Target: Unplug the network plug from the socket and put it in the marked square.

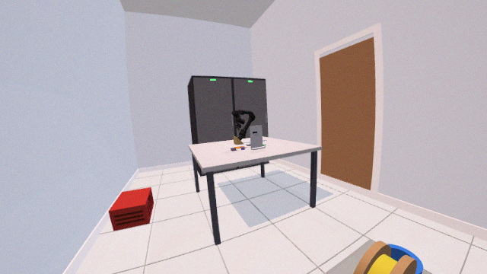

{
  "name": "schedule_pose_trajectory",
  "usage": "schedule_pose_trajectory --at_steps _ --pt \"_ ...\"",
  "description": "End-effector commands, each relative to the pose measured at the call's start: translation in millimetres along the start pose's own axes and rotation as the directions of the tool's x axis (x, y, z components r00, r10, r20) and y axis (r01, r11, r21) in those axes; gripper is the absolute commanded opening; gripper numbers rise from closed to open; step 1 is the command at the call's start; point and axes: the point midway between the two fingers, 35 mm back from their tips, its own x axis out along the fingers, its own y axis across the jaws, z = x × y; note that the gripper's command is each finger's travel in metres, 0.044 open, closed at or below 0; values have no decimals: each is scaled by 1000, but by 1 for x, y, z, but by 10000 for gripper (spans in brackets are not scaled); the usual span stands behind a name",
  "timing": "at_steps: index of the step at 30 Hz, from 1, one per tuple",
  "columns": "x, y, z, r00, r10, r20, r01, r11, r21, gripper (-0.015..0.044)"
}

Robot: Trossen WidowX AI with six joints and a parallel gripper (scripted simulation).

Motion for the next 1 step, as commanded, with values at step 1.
schedule_pose_trajectory --at_steps 1 --pt "0 0 0 1000 2 -1 -2 1000 -5 440"
